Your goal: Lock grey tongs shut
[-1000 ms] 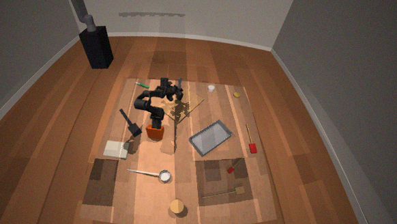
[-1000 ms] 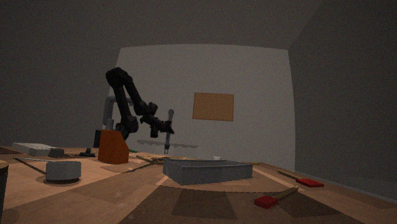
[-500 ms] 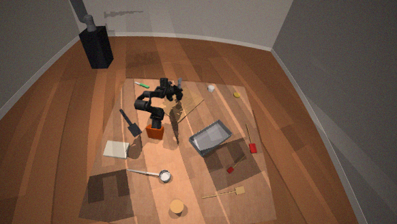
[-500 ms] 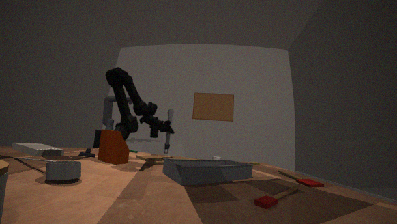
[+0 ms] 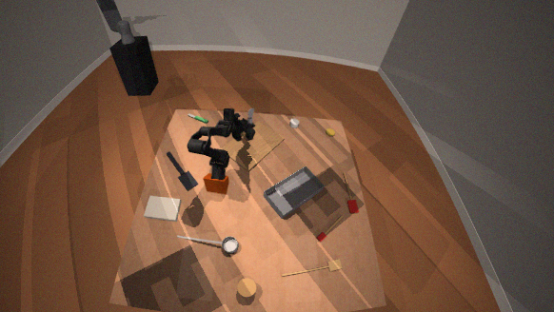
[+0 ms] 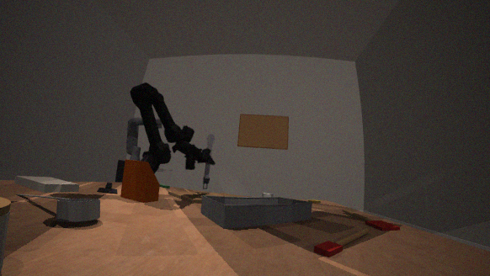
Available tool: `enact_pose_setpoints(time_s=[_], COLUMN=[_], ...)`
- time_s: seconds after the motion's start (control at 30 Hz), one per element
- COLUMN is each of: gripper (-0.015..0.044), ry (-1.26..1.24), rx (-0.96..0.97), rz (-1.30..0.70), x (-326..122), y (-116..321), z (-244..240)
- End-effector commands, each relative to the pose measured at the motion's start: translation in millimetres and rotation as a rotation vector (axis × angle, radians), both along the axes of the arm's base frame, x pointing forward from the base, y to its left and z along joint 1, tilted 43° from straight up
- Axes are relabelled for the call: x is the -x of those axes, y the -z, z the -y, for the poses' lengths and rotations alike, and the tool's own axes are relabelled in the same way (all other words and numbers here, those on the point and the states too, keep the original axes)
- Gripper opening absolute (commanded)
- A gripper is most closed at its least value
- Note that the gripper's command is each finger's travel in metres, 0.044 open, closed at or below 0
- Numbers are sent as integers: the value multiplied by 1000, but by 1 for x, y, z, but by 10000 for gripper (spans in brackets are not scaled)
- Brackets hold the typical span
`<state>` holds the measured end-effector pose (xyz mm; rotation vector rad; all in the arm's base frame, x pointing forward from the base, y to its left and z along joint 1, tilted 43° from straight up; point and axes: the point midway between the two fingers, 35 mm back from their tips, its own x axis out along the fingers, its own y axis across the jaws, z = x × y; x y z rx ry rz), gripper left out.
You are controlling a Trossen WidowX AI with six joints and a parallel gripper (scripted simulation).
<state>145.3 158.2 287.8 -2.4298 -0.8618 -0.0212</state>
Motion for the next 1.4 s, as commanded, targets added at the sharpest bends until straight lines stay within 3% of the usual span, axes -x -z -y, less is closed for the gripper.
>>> enact_pose_setpoints(time_s=[0.0,0.2,1.37], gripper=[-150,-150,-150], ry=[4,0,-200], rx=[-10,14,565], rz=[-2,-1,-236], x=[0,-1,-30], y=[-1,-2,-2], z=[1,-1,-24])
